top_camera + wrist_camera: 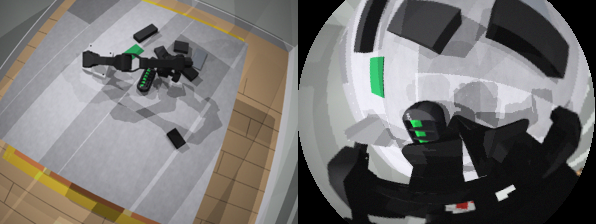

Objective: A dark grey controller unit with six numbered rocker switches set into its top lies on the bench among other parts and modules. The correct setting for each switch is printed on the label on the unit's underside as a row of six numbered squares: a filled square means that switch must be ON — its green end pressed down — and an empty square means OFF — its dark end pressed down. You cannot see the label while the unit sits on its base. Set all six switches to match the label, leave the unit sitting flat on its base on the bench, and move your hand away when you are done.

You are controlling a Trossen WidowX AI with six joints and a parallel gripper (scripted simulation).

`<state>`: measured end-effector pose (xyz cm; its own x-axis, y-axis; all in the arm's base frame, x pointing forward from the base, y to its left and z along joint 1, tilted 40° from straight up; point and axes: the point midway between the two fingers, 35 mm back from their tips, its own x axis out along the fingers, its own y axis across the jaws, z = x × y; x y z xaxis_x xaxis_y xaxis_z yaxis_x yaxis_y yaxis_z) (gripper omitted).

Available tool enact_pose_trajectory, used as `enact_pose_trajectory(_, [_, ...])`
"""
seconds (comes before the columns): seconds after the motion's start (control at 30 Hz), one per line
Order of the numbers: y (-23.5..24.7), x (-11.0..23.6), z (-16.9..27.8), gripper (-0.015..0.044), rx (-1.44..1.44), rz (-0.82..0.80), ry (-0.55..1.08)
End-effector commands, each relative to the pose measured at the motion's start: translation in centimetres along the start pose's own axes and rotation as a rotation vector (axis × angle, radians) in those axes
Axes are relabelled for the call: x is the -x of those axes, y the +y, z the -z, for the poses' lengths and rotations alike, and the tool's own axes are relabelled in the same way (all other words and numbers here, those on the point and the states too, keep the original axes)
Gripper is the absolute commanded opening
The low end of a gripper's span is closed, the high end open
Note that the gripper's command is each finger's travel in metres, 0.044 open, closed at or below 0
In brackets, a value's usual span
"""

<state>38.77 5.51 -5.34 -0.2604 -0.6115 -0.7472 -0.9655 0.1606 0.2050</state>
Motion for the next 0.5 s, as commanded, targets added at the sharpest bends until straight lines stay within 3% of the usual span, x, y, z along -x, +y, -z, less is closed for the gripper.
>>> enact_pose_trajectory(0.0, [-0.1, -1.0, 0.1, 0.0000, 0.008, -0.007, 0.008])
enact_pose_trajectory(0.47, [-0.4, -2.5, 0.1, 0.0000, 0.008, -0.007, 0.009])
